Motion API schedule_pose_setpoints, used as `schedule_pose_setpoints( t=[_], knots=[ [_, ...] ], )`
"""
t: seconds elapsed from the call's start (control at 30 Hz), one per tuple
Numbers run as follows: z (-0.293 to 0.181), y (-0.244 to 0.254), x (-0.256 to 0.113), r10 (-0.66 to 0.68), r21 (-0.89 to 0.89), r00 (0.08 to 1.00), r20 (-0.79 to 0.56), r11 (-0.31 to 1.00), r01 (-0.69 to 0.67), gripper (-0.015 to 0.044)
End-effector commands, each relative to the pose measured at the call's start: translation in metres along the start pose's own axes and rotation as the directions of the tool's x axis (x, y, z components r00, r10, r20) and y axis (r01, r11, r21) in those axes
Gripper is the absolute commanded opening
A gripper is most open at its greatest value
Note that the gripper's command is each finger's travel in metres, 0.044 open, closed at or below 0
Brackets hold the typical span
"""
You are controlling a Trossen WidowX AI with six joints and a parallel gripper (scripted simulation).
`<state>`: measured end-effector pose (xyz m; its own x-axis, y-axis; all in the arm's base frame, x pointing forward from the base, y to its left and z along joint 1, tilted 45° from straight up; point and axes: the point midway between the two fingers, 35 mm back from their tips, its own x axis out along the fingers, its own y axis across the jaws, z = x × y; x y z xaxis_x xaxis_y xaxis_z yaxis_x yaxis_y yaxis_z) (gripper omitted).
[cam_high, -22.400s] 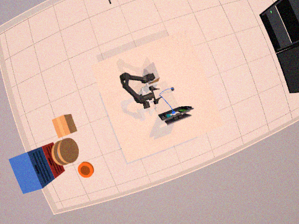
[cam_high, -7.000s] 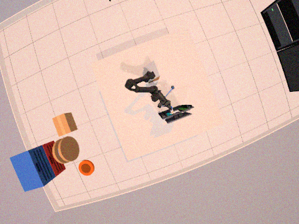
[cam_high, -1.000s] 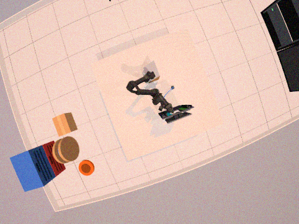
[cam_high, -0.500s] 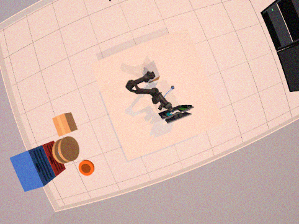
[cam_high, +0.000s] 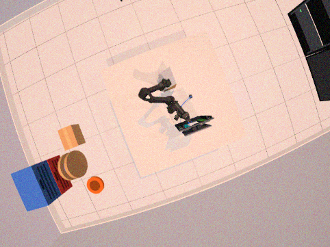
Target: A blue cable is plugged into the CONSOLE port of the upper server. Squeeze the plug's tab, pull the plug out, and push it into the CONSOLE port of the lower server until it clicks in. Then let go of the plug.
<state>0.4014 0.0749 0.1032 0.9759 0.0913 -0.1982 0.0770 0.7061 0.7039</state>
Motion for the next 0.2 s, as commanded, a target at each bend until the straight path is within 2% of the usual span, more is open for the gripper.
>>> schedule_pose_setpoints(
  t=[0.0,0.17],
  knots=[
    [-0.0012,0.0001,-0.0033,0.002,0.006,1.000,0.002,1.000,-0.002,0.0440],
    [-0.0023,-0.0008,-0.0062,0.002,0.006,1.000,0.001,1.000,-0.002,0.0440]
  ],
)
